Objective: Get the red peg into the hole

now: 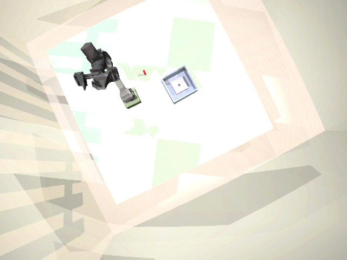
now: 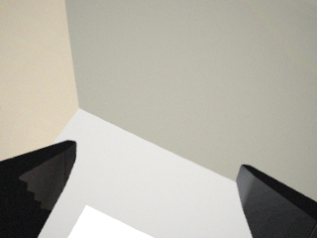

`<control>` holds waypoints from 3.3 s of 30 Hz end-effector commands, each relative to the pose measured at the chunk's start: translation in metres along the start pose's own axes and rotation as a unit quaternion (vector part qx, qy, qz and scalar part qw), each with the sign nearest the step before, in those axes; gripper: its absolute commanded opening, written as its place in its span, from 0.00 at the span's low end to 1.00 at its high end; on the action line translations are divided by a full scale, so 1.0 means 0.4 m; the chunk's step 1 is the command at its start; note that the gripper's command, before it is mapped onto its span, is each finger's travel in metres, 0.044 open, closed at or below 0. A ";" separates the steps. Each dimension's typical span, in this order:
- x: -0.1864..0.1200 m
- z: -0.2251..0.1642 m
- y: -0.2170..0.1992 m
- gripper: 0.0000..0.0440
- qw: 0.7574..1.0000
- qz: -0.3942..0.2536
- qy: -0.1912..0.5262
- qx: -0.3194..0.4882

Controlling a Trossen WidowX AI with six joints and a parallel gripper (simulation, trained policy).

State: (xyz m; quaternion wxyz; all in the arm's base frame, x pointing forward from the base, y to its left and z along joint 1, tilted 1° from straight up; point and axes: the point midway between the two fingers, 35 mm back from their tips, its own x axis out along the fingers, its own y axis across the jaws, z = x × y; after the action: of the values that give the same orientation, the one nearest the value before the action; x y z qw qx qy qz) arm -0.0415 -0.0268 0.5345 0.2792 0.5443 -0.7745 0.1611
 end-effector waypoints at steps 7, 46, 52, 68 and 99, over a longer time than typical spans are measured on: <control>0.049 0.118 -0.064 1.00 0.993 -0.065 -0.087 -0.051; -0.077 0.525 -0.490 1.00 0.716 -0.532 -0.235 -0.386; -0.132 0.542 -0.538 1.00 0.650 -0.594 -0.203 -0.428; -0.298 0.552 -0.633 1.00 0.458 -0.723 -0.070 -0.512; -0.682 0.508 -0.647 1.00 0.045 -0.799 0.260 -0.541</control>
State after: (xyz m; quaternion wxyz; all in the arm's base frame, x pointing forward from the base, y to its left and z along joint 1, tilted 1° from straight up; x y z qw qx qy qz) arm 0.2161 -0.0349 0.2009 0.6334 0.4712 0.3562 -0.4999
